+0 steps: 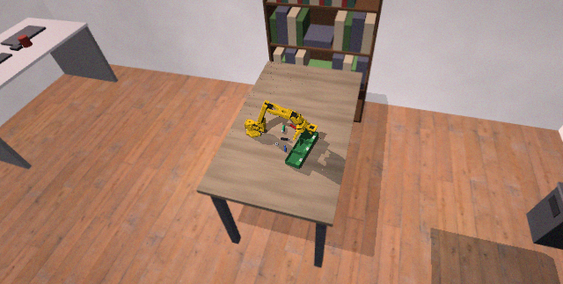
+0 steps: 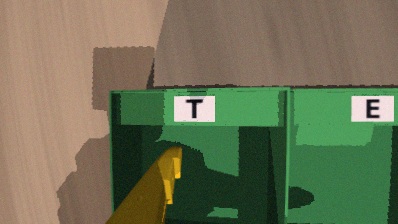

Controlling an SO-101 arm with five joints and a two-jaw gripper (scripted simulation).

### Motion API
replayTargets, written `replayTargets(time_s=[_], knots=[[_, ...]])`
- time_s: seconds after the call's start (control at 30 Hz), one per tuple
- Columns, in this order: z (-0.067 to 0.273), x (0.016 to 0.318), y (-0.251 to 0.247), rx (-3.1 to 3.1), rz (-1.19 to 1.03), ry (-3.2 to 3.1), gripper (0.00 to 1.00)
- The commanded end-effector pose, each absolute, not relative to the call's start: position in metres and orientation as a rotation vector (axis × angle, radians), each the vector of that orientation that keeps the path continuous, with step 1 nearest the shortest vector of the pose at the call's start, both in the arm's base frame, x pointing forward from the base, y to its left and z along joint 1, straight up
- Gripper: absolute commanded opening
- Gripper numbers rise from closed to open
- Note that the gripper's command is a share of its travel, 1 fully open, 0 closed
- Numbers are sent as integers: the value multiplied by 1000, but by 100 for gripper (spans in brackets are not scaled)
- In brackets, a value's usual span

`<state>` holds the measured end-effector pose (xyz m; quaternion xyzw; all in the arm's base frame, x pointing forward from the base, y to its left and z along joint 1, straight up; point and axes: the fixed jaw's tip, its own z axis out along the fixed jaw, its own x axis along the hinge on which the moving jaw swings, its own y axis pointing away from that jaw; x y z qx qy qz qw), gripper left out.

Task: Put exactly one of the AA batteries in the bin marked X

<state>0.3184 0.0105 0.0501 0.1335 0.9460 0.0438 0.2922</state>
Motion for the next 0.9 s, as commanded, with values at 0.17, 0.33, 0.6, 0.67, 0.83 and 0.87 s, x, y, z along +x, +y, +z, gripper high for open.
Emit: replayTargets(time_s=[0.17,0.33,0.6,0.67,0.83,0.87], knots=[[72,325,13,346,140,2435,100],[72,325,13,346,140,2435,100],[79,324,13,340,144,2405,100],[79,324,13,340,144,2405,100],[79,324,13,340,144,2405,100],[79,324,13,340,144,2405,100]])
